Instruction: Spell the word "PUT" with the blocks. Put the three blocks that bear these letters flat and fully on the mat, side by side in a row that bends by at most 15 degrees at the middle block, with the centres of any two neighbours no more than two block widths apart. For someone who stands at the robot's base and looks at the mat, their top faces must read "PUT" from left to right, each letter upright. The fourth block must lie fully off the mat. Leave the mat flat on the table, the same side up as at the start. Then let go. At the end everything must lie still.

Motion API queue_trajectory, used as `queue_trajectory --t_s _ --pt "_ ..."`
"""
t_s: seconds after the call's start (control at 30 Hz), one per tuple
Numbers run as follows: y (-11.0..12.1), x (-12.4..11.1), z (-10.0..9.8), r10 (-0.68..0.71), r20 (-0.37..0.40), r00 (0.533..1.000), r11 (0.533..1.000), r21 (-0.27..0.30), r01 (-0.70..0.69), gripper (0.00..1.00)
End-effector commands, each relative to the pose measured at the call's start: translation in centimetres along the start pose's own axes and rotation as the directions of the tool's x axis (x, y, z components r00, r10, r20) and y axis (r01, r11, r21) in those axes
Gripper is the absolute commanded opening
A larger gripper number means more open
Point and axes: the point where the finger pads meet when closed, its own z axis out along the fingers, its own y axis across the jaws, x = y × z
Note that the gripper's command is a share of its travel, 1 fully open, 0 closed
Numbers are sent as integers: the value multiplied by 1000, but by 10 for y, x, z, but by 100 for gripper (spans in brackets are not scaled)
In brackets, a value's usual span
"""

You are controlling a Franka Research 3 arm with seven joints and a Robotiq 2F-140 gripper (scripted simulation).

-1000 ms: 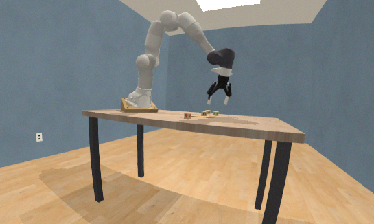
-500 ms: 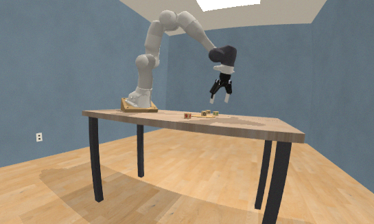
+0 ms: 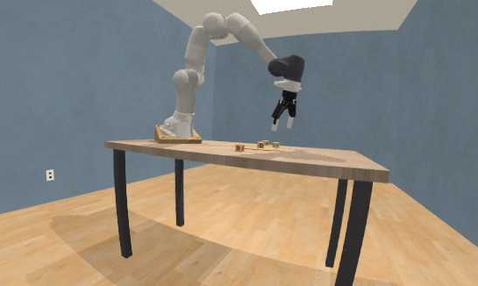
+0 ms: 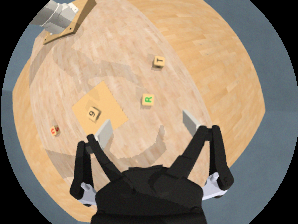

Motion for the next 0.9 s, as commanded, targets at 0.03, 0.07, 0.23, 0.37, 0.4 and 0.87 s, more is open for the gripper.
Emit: queue_trajectory --t_s 0.03,0.07,0.23,0.37,0.4,0.87 --pt "-3 -2 -7 -152 -4 988 988 7 152 100" --pt "-4 -3 -8 -165 -4 986 986 7 165 100" --pt "-6 -6 -14 -227 -4 974 974 8 227 100" --pt "-8 -9 -18 -277 -4 961 961 9 277 100" --pt "-8 -9 -19 -289 -5 957 957 9 289 100" --pt "-14 -18 -35 -454 -7 891 891 12 454 100"
